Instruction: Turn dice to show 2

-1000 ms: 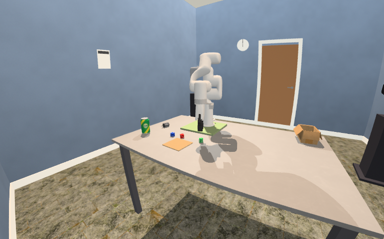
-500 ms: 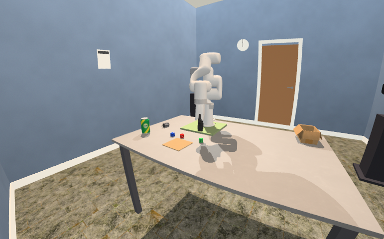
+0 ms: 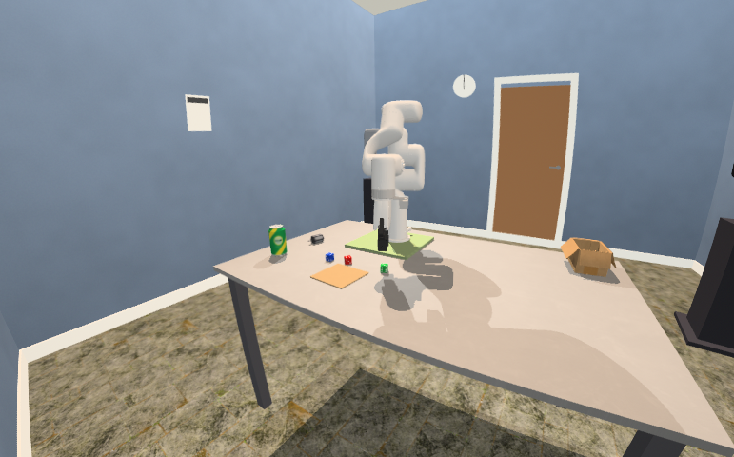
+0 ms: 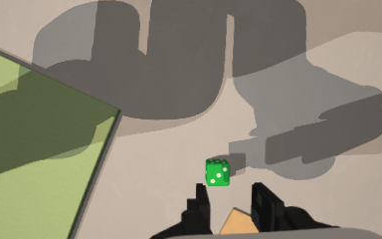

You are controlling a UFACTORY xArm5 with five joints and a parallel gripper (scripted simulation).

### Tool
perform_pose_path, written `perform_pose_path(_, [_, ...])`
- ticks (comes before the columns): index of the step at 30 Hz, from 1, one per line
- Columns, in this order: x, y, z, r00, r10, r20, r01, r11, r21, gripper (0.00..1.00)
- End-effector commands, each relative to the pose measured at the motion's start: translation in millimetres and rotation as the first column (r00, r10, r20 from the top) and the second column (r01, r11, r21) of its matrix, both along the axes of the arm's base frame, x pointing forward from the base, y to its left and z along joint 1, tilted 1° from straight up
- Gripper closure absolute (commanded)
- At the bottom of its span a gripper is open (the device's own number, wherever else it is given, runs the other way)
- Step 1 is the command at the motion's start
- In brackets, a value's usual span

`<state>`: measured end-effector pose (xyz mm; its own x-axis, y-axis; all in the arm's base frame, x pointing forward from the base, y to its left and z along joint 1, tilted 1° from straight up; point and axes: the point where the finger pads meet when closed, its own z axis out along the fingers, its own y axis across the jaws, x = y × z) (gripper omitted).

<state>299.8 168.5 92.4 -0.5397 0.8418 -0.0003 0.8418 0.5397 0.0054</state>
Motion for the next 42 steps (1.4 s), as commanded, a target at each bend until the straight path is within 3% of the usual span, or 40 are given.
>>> perform_pose_path(1, [1.0, 0.6, 0.2, 1.0, 0.0, 0.003, 0.0, 1.0, 0.002, 0.58])
perform_pose_path(12, [1.0, 0.7, -6.3, 1.0, 0.0, 0.003, 0.0, 1.0, 0.002, 0.58])
perform_pose_path(42, [1.0, 1.5, -45.6, 1.0, 0.0, 0.003, 0.0, 1.0, 0.002, 0.58])
